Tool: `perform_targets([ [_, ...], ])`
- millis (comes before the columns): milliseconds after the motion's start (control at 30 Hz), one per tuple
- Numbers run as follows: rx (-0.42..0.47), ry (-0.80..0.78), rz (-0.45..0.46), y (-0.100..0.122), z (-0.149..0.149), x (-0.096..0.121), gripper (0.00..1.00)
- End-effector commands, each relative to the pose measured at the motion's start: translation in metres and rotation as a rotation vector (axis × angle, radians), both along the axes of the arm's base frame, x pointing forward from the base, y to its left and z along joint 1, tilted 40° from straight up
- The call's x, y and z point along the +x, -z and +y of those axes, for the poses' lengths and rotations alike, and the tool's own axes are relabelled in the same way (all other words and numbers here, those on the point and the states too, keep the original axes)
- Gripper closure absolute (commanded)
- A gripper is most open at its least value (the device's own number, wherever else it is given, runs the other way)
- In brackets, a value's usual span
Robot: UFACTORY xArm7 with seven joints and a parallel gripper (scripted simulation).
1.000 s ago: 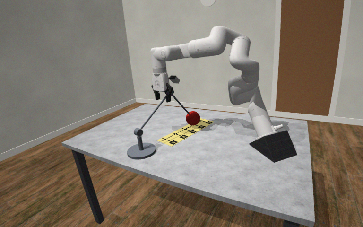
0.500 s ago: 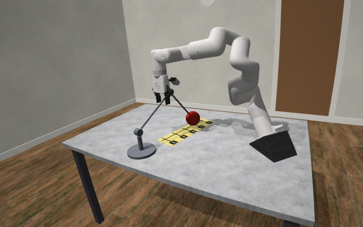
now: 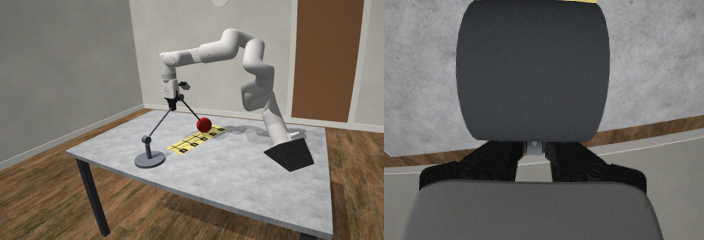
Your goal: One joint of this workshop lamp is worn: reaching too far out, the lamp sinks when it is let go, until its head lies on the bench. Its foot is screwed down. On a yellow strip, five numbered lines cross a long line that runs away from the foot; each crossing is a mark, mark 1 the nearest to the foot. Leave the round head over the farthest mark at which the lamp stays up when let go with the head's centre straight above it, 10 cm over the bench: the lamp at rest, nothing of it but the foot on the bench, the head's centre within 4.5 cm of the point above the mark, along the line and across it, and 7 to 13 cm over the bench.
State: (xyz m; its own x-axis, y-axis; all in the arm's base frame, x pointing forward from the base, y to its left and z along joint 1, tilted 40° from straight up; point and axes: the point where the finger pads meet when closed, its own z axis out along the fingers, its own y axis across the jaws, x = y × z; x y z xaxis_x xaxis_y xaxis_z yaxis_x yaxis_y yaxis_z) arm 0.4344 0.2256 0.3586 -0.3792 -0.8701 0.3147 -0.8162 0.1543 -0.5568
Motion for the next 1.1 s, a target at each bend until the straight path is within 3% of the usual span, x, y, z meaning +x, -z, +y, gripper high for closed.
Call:
perform_targets([
  [0, 0.000, -0.003, -0.004, -0.002, 0.001, -0.001, 1.00],
  [500, 0.000, -0.003, -0.003, -0.002, 0.001, 0.000, 1.00],
  [1067, 0.000, -0.004, -0.004, -0.013, 0.026, -0.004, 1.00],
])
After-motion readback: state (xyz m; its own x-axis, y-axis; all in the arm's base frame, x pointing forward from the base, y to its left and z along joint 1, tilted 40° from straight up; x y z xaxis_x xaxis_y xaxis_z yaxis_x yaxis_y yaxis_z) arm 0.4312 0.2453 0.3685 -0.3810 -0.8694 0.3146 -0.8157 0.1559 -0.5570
